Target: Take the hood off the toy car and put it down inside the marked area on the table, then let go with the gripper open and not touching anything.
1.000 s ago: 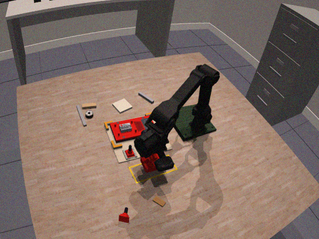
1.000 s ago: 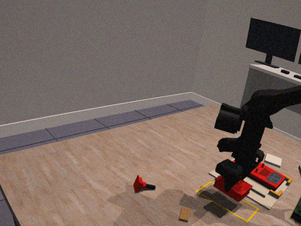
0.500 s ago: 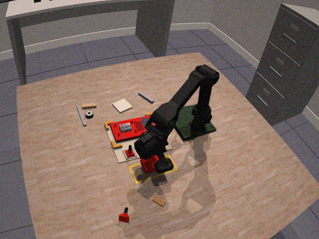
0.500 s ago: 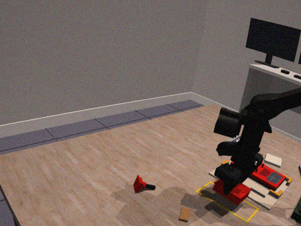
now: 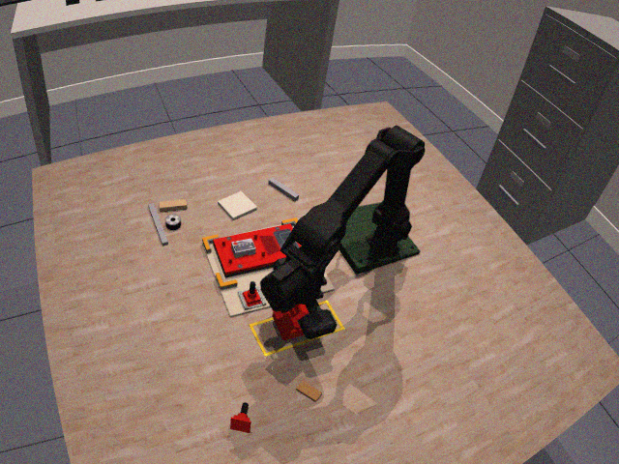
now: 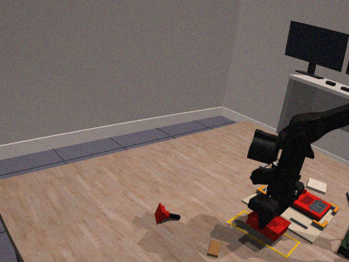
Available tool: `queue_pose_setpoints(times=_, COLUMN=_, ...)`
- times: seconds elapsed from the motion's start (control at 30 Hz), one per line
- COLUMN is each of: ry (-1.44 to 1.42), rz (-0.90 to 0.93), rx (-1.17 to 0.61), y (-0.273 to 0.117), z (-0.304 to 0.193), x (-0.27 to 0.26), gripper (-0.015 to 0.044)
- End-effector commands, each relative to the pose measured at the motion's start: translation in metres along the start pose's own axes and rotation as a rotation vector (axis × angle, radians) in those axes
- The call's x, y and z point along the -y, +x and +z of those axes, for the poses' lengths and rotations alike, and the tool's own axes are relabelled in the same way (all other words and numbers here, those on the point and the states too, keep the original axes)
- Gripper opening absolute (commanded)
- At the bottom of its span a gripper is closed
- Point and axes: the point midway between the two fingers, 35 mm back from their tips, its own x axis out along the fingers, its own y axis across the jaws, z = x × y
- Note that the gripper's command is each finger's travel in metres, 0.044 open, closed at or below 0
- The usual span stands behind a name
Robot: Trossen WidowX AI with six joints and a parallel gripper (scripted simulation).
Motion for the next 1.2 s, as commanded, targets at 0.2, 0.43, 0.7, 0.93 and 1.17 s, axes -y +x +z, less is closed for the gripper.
queue_pose_setpoints(times=0.2, ry=0.005, rz=0.003, rx=-0.002, y=0.005, z=0.0, x=-0.001, gripper=0.0)
queue_pose_setpoints(times=0.43, ry=0.005, rz=0.003, rx=-0.002, y=0.008, z=0.0, x=-0.001, gripper=0.0)
queue_pose_setpoints(times=0.7, ry=0.005, rz=0.003, rx=-0.002, y=0.012, z=0.0, x=-0.001, gripper=0.0)
queue_pose_setpoints(times=0.93, ry=0.005, rz=0.003, rx=-0.002, y=0.016, z=0.0, x=-0.001, gripper=0.0)
queue_pose_setpoints(times=1.17, ry=0.005, rz=0.003, rx=-0.002, y=0.019, z=0.0, x=-0.001, gripper=0.0)
